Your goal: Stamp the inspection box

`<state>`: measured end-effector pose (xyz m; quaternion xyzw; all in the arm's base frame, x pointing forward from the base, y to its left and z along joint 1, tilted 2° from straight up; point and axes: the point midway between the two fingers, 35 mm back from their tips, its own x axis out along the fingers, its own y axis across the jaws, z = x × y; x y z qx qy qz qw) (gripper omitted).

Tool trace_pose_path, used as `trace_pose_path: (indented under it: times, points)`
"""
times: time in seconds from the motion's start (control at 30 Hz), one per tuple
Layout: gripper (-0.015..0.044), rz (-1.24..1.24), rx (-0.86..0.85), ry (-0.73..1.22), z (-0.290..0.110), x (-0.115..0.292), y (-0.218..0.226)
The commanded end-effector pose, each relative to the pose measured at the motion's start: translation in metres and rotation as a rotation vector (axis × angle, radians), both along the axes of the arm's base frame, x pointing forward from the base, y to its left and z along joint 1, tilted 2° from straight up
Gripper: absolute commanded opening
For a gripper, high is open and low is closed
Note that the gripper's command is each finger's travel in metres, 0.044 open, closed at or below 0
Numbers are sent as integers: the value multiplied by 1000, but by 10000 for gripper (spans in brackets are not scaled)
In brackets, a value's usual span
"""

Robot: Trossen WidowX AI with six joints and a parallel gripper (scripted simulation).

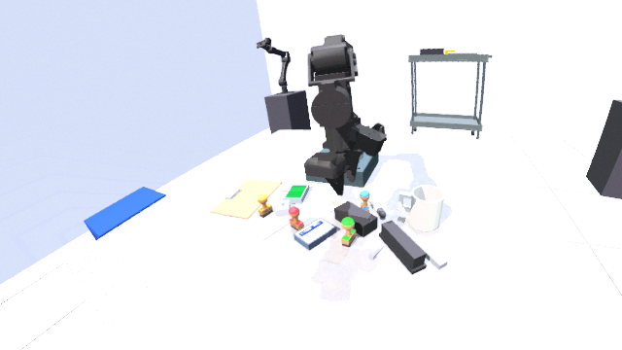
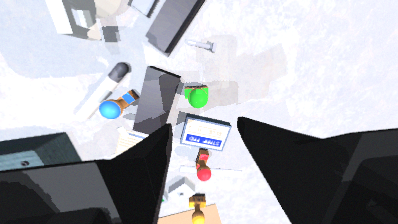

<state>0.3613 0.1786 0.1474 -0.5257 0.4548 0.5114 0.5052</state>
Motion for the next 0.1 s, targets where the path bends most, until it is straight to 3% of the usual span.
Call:
trace_pose_path:
  times: [0.0,0.07]
  points:
    - [268,0,0,0,0,0,0]
    - [268,0,0,0,0,0,0]
